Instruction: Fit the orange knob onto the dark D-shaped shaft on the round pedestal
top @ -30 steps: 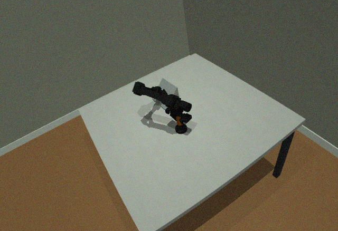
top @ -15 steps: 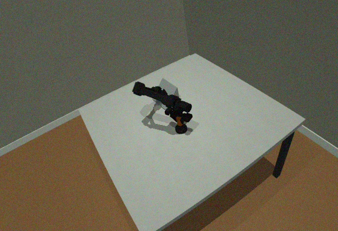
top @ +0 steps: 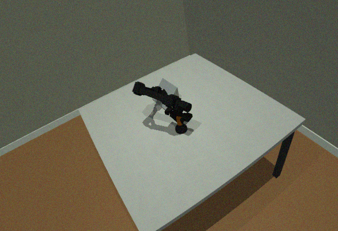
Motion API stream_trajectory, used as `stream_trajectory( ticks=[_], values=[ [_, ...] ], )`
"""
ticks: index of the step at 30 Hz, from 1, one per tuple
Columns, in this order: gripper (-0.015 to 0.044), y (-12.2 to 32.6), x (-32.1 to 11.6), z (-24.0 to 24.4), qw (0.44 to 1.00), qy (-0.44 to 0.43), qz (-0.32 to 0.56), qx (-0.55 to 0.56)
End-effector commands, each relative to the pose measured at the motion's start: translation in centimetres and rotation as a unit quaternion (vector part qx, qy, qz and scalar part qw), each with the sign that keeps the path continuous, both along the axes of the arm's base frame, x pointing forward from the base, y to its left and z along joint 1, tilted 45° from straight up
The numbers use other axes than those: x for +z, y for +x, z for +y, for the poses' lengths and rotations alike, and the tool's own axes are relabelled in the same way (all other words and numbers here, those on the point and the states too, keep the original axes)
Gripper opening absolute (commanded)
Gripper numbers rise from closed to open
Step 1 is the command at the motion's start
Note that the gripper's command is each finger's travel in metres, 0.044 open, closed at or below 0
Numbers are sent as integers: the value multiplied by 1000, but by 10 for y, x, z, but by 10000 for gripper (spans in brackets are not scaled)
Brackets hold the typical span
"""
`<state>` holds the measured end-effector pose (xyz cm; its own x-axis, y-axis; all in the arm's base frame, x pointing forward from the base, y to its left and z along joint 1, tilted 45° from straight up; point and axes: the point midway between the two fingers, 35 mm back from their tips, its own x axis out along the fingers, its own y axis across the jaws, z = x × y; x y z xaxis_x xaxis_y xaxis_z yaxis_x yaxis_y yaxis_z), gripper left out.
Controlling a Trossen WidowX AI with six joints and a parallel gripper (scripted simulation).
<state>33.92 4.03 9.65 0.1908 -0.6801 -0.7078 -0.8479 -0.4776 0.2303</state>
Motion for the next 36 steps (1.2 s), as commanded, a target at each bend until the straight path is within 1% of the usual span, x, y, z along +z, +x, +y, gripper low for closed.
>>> stream_trajectory(
  ticks=[1,9,36],
  values=[
    [0,0,2,1,1000,-2,1,3],
    [0,1,0,-1,995,-21,70,74],
    [0,1,3,1,995,-21,70,74]
  ],
)
